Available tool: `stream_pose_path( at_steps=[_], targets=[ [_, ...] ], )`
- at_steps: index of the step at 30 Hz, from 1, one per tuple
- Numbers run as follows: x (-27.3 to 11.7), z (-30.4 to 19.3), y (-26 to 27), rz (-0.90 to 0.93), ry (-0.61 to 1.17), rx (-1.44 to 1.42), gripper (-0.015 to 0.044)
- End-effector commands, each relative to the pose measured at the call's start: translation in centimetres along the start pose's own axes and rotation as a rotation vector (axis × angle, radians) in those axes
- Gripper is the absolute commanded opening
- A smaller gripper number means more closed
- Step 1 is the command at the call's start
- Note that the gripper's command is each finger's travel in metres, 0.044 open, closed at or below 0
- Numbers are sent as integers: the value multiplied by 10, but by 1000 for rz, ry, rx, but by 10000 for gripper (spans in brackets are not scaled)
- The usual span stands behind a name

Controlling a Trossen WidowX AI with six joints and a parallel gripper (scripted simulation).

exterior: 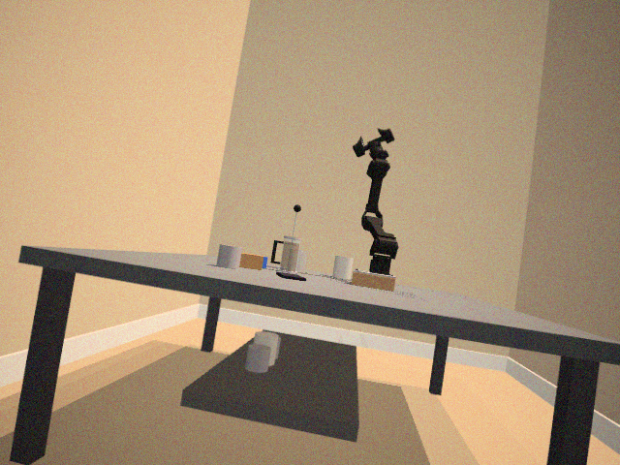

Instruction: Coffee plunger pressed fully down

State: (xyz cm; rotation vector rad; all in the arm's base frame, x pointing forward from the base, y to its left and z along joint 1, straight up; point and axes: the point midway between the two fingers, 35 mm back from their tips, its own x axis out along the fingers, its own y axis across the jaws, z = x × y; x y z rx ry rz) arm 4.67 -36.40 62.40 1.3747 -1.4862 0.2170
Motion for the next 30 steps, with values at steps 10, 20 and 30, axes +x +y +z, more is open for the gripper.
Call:
stream_pose_path(
  at_steps=[10,20,30],
  targets=[
    [-17,-31,60,131,80,-45,440],
    [-49,-77,118,259,181,-169,440],
    [-95,-145,165,400,341,-338,440]
  ],
)
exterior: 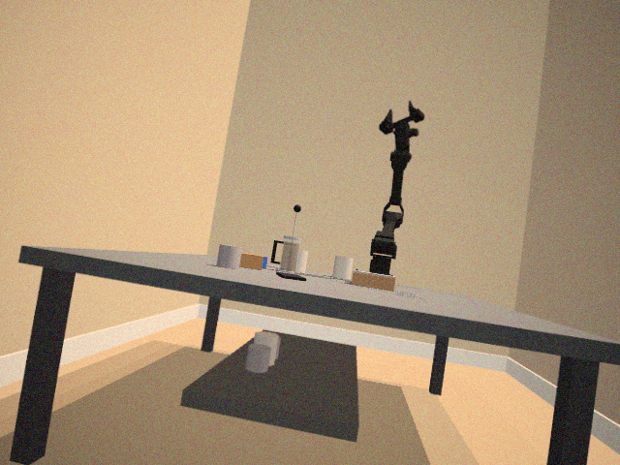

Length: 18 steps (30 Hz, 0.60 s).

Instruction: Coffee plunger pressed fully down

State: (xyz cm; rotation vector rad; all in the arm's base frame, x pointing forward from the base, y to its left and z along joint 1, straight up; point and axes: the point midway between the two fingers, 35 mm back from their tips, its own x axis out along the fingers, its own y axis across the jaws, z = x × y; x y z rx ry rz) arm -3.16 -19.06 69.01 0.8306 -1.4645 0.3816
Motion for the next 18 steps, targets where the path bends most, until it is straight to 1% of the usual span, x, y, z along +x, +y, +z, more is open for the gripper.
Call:
stream_pose_path(
  at_steps=[1,4,6,10,14,18],
  targets=[
    [-8,-45,38,80,115,-91,440],
    [-20,-84,60,121,229,-189,440],
    [-28,-104,69,152,294,-219,440],
    [-49,-161,81,198,456,-353,440],
    [-75,-218,74,208,623,-479,440],
    [-103,-266,49,183,790,-607,440]
  ],
)
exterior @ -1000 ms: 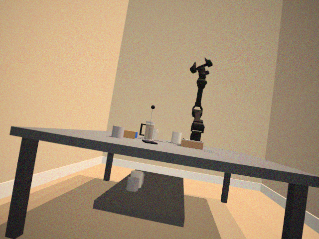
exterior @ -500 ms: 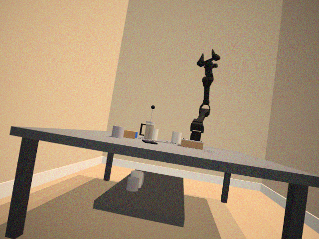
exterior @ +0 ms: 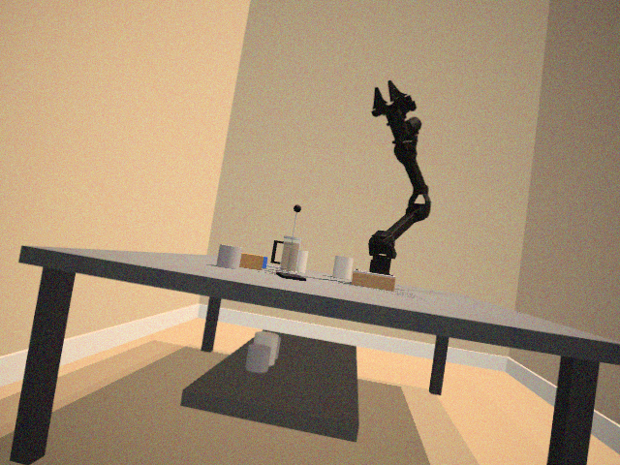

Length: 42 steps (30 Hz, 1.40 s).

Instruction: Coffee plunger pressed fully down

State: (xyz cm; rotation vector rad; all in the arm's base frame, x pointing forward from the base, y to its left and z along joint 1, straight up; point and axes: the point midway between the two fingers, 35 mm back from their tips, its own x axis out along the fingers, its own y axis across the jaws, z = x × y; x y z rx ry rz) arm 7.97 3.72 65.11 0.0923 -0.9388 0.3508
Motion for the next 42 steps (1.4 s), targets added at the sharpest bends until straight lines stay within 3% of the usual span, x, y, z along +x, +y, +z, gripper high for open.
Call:
stream_pose_path(
  at_steps=[1,7,13,20,26,42],
  targets=[
    [6,-53,2,-31,154,-49,440],
    [-1,-142,-16,-101,445,-153,440],
    [-35,-223,-61,-241,751,-205,440],
    [-112,-292,-126,-480,1109,-189,440],
    [-197,-319,-175,-735,1372,-100,440],
    [-254,-357,-180,-793,1395,-90,440]
  ],
)
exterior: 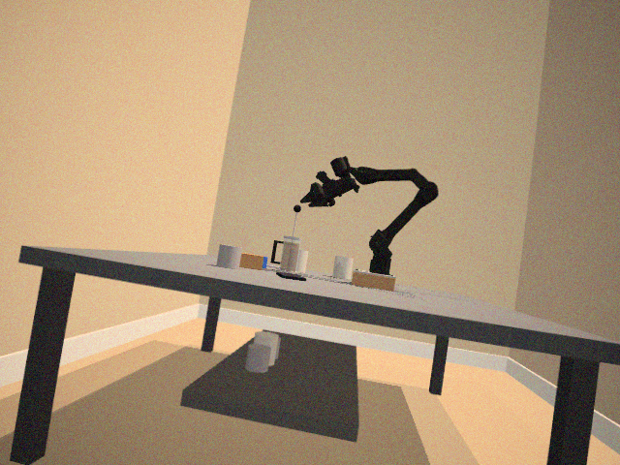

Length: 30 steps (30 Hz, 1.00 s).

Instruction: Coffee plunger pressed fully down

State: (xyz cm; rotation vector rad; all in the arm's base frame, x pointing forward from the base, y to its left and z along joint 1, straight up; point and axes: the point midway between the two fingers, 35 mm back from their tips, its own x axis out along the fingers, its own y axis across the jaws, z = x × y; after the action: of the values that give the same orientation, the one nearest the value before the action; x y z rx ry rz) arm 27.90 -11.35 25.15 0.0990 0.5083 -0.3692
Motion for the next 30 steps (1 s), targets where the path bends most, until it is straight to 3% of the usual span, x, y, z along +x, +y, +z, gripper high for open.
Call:
stream_pose_path(
  at_steps=[1,28,30],
  targets=[
    [2,-2,-1,-6,-12,6,440],
    [41,-1,-2,-7,-15,7,440],
    [41,-1,-2,-7,-15,7,387]
  ],
)
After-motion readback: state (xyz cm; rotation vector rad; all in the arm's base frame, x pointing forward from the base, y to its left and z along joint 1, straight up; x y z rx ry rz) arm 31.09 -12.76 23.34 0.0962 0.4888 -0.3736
